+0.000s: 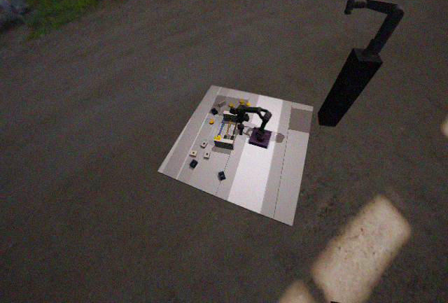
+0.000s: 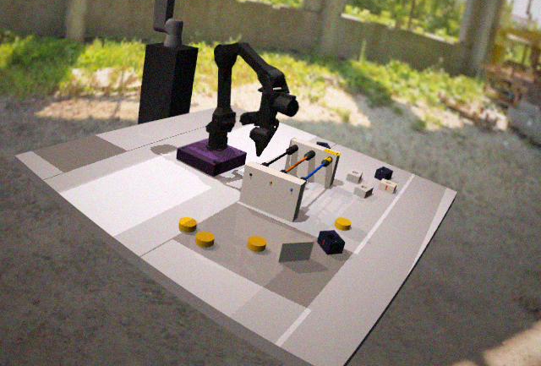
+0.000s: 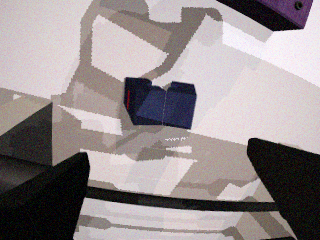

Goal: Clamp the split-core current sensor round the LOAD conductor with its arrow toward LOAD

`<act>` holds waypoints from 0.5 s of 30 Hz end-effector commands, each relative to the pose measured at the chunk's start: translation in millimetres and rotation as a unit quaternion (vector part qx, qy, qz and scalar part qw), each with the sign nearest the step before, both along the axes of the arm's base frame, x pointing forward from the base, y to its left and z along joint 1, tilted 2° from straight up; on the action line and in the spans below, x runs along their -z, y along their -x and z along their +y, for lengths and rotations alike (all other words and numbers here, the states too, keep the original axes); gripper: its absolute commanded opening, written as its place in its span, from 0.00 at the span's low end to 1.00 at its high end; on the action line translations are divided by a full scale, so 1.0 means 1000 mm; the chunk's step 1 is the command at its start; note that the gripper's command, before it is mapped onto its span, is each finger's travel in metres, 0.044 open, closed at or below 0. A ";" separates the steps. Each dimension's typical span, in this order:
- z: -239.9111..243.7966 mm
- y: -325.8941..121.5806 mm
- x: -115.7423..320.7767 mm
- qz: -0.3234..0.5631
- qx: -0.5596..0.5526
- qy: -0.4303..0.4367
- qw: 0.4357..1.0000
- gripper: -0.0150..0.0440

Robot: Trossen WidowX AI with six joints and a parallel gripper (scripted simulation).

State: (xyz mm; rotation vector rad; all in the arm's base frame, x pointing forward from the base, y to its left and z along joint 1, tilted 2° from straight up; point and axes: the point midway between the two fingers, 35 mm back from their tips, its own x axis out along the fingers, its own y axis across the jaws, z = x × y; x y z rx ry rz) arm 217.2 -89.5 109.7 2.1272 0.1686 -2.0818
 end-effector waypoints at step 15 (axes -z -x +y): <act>-0.005 0.009 0.022 0.008 0.080 -0.002 0.997 1.00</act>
